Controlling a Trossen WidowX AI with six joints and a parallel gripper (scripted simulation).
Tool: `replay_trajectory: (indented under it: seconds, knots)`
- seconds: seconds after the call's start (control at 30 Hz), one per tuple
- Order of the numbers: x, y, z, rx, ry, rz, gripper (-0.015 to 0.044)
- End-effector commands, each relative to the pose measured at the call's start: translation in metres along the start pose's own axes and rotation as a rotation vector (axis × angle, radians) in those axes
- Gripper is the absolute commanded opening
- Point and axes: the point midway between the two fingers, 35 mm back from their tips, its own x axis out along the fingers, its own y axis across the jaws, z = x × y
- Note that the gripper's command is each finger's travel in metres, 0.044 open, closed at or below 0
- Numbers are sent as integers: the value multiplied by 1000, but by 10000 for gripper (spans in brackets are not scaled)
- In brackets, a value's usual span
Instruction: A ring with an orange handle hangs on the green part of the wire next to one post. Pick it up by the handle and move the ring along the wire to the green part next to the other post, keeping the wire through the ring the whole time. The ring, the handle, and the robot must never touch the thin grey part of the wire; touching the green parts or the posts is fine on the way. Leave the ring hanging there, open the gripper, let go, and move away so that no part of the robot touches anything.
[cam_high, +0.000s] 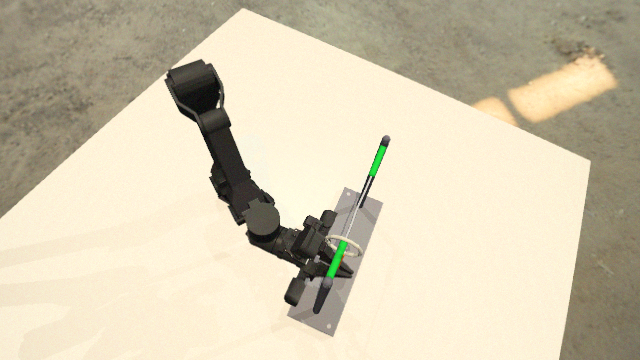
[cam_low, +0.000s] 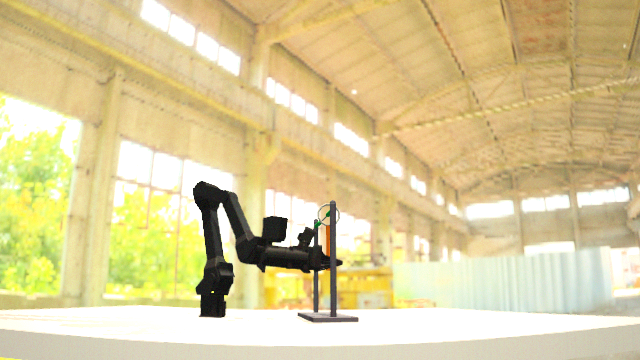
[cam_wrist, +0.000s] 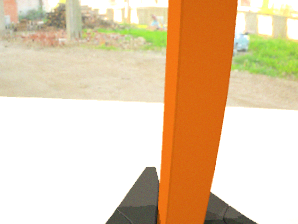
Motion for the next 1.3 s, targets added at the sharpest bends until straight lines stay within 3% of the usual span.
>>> replay_trajectory:
  seconds: [0.0,1.27]
  knots:
    - [-2,5,1,4,-2,-1,-150]
    - [-1,39,1,-31,-4,32,-150]
